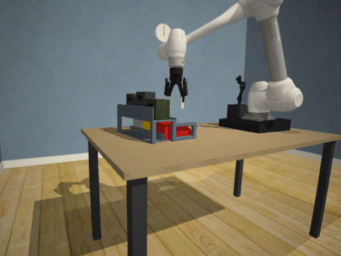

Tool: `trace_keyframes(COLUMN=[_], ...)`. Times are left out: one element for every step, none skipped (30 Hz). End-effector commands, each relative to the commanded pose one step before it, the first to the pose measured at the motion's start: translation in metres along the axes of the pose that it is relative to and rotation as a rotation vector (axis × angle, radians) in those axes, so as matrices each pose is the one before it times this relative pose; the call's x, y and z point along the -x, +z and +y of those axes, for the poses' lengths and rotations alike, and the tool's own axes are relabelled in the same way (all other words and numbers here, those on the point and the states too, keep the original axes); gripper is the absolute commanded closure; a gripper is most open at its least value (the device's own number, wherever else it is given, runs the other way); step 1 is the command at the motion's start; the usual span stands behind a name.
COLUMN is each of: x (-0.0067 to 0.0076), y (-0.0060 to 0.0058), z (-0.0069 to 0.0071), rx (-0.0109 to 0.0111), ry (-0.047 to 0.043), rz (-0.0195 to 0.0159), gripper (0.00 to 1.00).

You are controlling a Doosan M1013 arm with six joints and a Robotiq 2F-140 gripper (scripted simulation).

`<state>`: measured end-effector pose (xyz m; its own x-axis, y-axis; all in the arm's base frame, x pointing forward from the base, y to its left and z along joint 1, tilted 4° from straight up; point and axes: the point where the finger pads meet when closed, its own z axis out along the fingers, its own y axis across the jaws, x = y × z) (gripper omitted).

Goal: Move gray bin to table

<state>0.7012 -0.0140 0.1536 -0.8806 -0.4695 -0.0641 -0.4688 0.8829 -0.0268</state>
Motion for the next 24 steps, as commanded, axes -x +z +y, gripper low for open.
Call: trace_keyframes(x=[-0.00002, 0.0, 0.0, 0.0, 0.0, 0.0, 0.0, 0.0, 0.0, 0.0, 0.0, 0.0, 0.0, 0.0, 0.0, 0.0, 0.0, 0.0, 0.0, 0.0, 0.0, 0.0, 0.0, 0.0], y=[-0.00014, 0.0, 0.0, 0.0, 0.0, 0.0, 0.0, 0.0, 0.0, 0.0, 0.0, 0.0, 0.0, 0.0, 0.0, 0.0, 0.0, 0.0, 0.0, 0.0, 0.0, 0.0, 0.0, 0.0], z=[-0.00001, 0.0, 0.0, 0.0, 0.0, 0.0, 0.0, 0.0, 0.0, 0.0, 0.0, 0.0, 0.0, 0.0, 0.0, 0.0, 0.0, 0.0, 0.0, 0.0, 0.0, 0.0, 0.0, 0.0], rx=[-0.00004, 0.0, 0.0, 0.0, 0.0, 0.0, 0.0, 0.0, 0.0, 0.0, 0.0, 0.0, 0.0, 0.0, 0.0, 0.0, 0.0, 0.0, 0.0, 0.0, 0.0, 0.0, 0.0, 0.0], ry=[-0.20224, 0.0, 0.0, 0.0, 0.0, 0.0, 0.0, 0.0, 0.0, 0.0, 0.0, 0.0, 0.0, -0.05186, -0.052, -0.052, -0.052, -0.052, 0.0, 0.0, 0.0, 0.0, 0.0, 0.0], rz=[-0.00012, 0.0, 0.0, 0.0, 0.0, 0.0, 0.0, 0.0, 0.0, 0.0, 0.0, 0.0, 0.0, 0.0, 0.0, 0.0, 0.0, 0.0, 0.0, 0.0, 0.0, 0.0, 0.0, 0.0], gripper=[0.43, 0.43, 0.43, 0.43, 0.43, 0.43, 0.43, 0.43, 0.43, 0.43, 0.43, 0.43, 0.43, 0.43, 0.43, 0.43, 0.43, 0.43, 0.43, 0.43, 0.43, 0.43, 0.43, 0.43])
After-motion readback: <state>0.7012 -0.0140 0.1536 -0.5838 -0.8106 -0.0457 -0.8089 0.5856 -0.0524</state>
